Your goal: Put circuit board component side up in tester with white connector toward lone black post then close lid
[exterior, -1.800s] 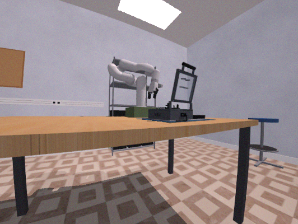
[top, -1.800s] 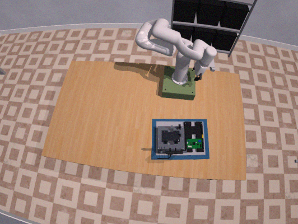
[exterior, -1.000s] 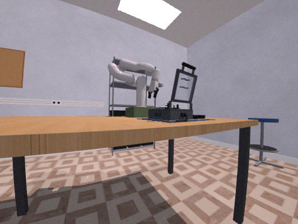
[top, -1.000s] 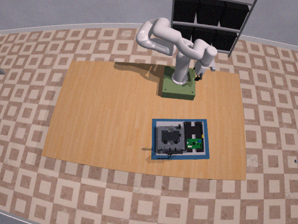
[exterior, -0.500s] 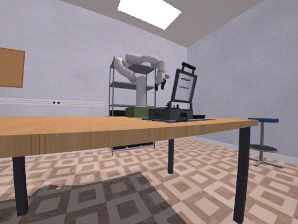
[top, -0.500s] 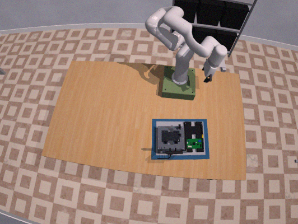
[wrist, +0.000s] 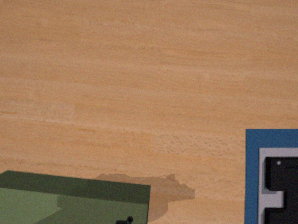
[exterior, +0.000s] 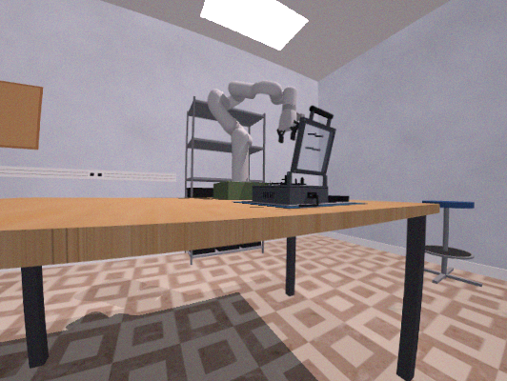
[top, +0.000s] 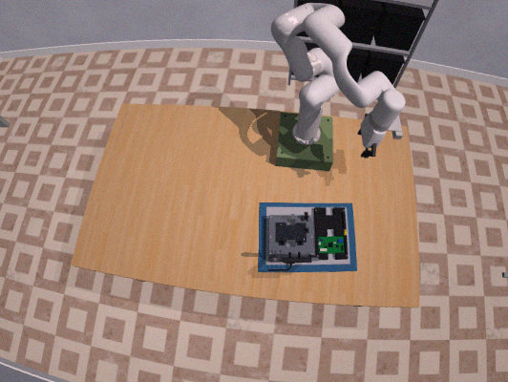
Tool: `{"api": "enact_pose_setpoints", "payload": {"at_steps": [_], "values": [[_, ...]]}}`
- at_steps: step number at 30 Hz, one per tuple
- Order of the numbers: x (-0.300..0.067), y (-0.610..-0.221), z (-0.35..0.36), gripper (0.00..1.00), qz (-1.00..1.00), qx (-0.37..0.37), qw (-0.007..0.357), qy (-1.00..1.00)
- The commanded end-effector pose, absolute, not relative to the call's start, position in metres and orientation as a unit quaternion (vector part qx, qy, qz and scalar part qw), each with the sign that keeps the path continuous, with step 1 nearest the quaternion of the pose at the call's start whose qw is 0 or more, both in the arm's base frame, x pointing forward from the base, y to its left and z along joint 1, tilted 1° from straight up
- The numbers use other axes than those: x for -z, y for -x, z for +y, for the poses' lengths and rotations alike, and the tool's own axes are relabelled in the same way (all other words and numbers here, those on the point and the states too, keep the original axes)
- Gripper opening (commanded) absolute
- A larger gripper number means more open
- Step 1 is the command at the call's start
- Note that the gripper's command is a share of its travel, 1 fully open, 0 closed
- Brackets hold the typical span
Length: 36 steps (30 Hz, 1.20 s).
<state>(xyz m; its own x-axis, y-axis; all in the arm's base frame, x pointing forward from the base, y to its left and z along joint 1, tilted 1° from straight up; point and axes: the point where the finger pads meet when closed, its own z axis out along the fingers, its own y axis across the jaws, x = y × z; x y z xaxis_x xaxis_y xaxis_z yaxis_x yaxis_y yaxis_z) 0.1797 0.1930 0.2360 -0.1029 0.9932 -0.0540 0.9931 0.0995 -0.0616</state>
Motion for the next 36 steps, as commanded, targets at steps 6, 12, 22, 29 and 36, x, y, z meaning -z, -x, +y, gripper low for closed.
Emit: {"api": "enact_pose_setpoints", "payload": {"at_steps": [6, 12, 22, 29, 36], "values": [[-0.252, -0.264, 0.206, 1.00, -0.742, -0.033, 0.006, 0.669], [-0.253, -0.316, 0.202, 1.00, -0.742, -0.026, 0.007, 0.670], [-0.247, -0.393, 0.185, 1.00, -0.742, -0.016, 0.007, 0.670], [-0.235, -0.449, 0.160, 1.00, -0.742, -0.008, 0.004, 0.670], [-0.226, -0.481, 0.142, 1.00, -0.742, -0.004, 0.003, 0.670]]}}
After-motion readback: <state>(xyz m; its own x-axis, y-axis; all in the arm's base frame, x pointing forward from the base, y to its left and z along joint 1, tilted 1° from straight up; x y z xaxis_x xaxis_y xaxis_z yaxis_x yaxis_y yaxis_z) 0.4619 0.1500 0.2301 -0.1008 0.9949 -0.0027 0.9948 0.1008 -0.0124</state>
